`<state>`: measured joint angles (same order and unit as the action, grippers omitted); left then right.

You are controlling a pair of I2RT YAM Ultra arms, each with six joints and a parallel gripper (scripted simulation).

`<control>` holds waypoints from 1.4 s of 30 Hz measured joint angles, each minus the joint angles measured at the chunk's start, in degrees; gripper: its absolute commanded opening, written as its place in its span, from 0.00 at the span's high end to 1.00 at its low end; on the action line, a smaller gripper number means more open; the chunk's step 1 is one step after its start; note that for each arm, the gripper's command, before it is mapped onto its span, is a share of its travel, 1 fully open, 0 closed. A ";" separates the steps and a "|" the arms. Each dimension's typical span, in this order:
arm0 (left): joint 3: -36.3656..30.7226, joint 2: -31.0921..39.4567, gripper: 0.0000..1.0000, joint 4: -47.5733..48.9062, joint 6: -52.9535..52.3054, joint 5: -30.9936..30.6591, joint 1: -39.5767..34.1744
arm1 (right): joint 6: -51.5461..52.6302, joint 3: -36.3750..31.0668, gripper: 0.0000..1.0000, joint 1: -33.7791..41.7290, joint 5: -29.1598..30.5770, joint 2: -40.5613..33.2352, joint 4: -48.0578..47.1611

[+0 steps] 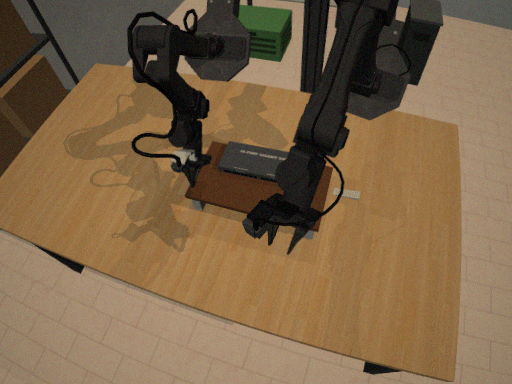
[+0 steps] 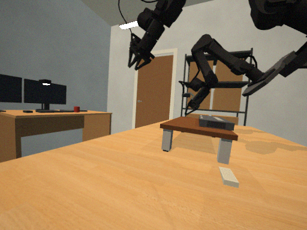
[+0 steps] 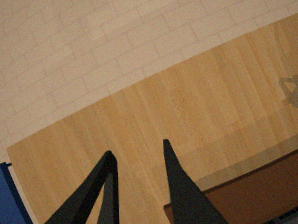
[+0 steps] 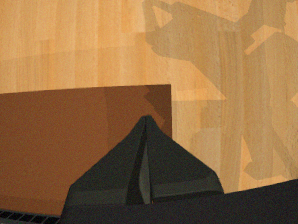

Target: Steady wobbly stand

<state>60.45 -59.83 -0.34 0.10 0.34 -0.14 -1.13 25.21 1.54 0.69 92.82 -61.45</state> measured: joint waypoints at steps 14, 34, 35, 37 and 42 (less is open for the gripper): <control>0.00 0.00 0.58 0.00 0.00 0.00 0.00 | 0.00 1.57 1.00 0.02 -0.02 1.79 0.26; 0.00 0.00 0.58 0.00 0.00 0.00 0.00 | 0.00 -3.37 1.00 0.02 -0.02 -2.73 0.50; 0.00 0.00 0.58 0.00 0.00 0.00 0.00 | 0.00 -3.91 1.00 0.02 -0.02 -3.34 0.57; 0.00 0.00 0.58 0.00 0.00 0.00 0.00 | 0.00 -4.44 1.00 0.02 0.00 -4.09 0.74; 0.00 0.00 0.58 0.00 0.00 0.00 0.00 | 0.00 -4.44 1.00 0.17 0.09 -5.62 2.82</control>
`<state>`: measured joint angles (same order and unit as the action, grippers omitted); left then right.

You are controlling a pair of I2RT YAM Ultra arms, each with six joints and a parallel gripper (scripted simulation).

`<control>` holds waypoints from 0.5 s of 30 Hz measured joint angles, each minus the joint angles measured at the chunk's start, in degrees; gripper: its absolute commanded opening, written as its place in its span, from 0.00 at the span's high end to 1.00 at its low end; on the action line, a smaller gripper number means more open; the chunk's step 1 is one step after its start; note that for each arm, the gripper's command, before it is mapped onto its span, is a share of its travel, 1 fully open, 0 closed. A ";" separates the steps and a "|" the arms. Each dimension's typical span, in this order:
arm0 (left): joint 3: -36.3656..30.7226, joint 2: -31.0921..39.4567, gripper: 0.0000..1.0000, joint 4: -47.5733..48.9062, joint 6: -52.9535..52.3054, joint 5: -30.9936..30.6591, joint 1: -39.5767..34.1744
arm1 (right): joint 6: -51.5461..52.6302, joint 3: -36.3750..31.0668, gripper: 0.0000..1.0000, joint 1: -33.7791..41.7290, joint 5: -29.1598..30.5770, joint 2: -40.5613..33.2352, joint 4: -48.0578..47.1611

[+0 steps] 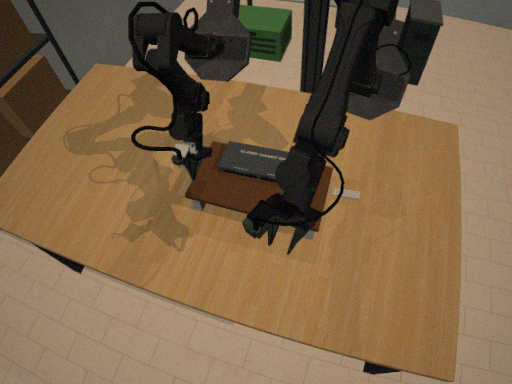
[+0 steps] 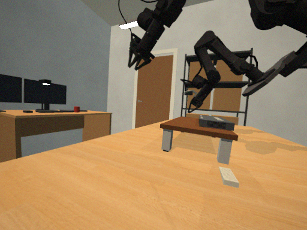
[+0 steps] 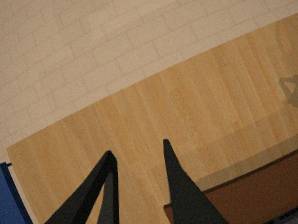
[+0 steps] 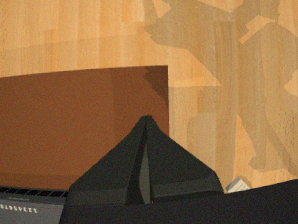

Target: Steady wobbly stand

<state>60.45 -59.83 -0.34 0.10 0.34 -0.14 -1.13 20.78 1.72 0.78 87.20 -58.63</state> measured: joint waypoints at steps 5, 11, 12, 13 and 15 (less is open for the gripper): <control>0.00 0.00 0.58 0.00 0.00 0.00 0.00 | 0.00 0.11 1.00 0.28 0.22 -4.81 6.27; 0.00 0.00 0.58 0.00 0.00 0.00 0.00 | 0.00 0.28 1.00 0.63 0.59 -12.24 17.05; 0.00 0.00 0.58 0.00 0.00 0.00 0.00 | 0.00 0.39 1.00 0.70 0.68 -13.84 19.10; 0.00 0.00 0.58 0.00 0.00 0.00 0.00 | 0.00 0.81 1.00 0.79 0.79 -14.93 21.24; 0.00 0.00 0.58 0.00 0.00 0.00 0.00 | 0.02 3.45 1.00 1.11 1.07 -14.84 26.53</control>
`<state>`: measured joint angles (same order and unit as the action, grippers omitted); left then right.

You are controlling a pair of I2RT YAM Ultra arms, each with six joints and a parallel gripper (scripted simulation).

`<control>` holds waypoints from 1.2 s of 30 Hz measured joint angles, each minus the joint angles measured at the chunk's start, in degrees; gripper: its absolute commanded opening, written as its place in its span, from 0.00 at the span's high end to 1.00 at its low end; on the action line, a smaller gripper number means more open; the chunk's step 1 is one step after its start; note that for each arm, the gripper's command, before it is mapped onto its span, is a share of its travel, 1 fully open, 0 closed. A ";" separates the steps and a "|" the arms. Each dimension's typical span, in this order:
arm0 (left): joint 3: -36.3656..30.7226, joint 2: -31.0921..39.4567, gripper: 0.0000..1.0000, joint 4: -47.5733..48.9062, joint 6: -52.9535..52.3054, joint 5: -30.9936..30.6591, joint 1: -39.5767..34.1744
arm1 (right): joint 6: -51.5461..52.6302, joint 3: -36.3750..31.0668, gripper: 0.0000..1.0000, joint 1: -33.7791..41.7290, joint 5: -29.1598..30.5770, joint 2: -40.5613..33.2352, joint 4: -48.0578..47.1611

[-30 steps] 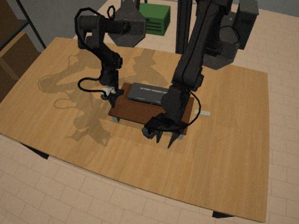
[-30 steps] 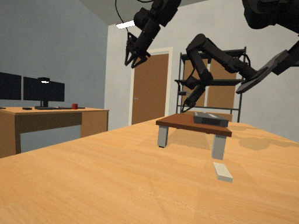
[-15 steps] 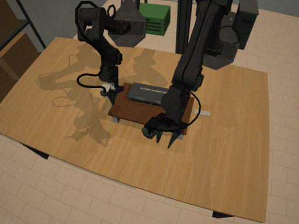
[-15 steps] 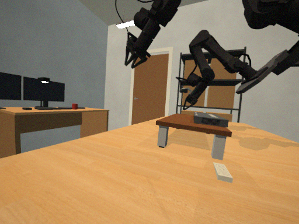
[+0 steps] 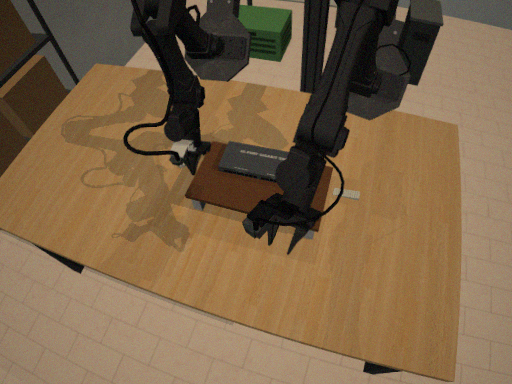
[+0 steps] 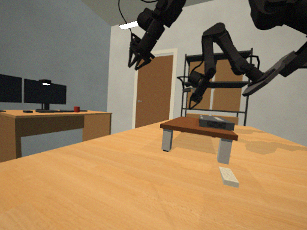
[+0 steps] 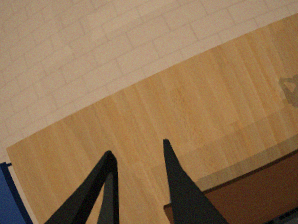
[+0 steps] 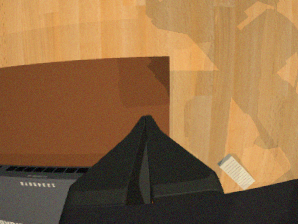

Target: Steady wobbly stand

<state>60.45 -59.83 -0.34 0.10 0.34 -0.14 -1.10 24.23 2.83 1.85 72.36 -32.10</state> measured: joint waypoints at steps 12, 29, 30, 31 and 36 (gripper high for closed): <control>0.00 0.00 0.58 0.00 0.00 0.00 0.00 | 0.24 13.81 1.00 1.16 1.07 3.52 22.03; 0.00 0.00 0.58 0.00 0.00 0.00 0.00 | 0.72 31.06 1.00 2.45 2.40 9.88 47.65; 0.00 0.00 0.58 0.00 0.00 0.00 0.00 | 0.76 31.06 1.00 2.54 2.36 10.01 47.63; 0.00 0.00 0.58 0.00 0.00 0.00 0.00 | 0.76 31.08 1.00 2.56 2.29 9.94 47.63; 0.00 0.00 0.58 0.00 0.00 0.00 0.00 | 0.81 31.52 1.00 2.56 2.29 9.77 46.97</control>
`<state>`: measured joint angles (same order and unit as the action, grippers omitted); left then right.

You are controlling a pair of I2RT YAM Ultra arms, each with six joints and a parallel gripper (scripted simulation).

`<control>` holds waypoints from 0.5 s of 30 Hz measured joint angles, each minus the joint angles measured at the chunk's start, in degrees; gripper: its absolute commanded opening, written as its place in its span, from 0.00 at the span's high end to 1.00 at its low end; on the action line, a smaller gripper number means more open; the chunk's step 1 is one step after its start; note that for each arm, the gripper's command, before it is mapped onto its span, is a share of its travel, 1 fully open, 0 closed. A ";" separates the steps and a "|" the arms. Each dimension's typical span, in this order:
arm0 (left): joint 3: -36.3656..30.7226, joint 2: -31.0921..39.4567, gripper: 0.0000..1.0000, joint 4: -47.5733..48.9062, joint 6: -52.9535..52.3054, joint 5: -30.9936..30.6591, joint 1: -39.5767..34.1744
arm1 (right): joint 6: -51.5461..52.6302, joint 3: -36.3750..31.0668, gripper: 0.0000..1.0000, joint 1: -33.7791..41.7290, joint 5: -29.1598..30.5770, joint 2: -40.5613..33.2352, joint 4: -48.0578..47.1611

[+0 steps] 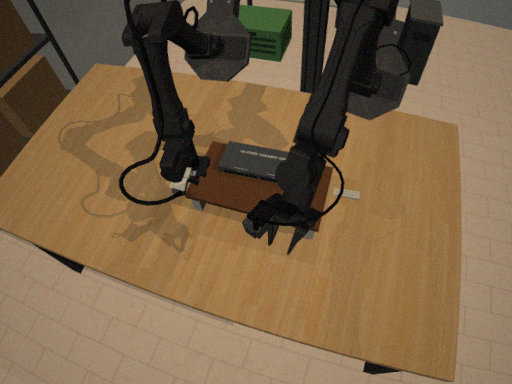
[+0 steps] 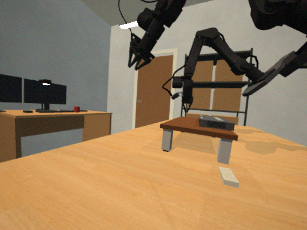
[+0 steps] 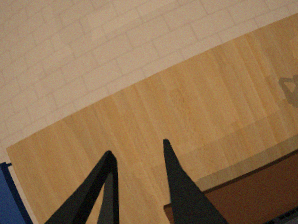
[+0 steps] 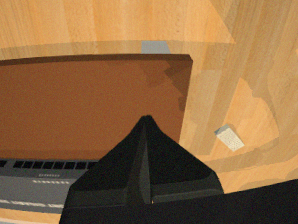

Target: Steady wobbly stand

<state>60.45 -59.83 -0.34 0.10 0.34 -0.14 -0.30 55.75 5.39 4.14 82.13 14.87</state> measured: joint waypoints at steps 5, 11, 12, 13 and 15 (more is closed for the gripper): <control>0.00 0.00 0.58 0.00 0.00 0.00 0.00 | 0.00 0.00 1.00 -0.07 -0.02 0.83 -0.81; 0.00 0.00 0.58 0.00 0.00 0.00 0.00 | -0.07 0.00 1.00 -0.17 -0.09 1.51 -1.53; 0.00 0.00 0.58 0.00 0.00 0.00 0.00 | -0.09 0.00 1.00 -0.17 -0.09 1.66 -1.66; 0.00 0.00 0.58 0.00 0.00 0.00 0.00 | -0.09 0.00 1.00 -0.17 -0.09 1.84 -1.79; 0.00 0.00 0.58 0.00 0.00 0.00 0.00 | -0.13 0.00 1.00 -0.17 -0.11 2.21 -2.10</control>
<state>60.45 -59.83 -0.34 0.10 0.34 -0.14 -0.43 55.75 5.21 4.03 84.33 12.78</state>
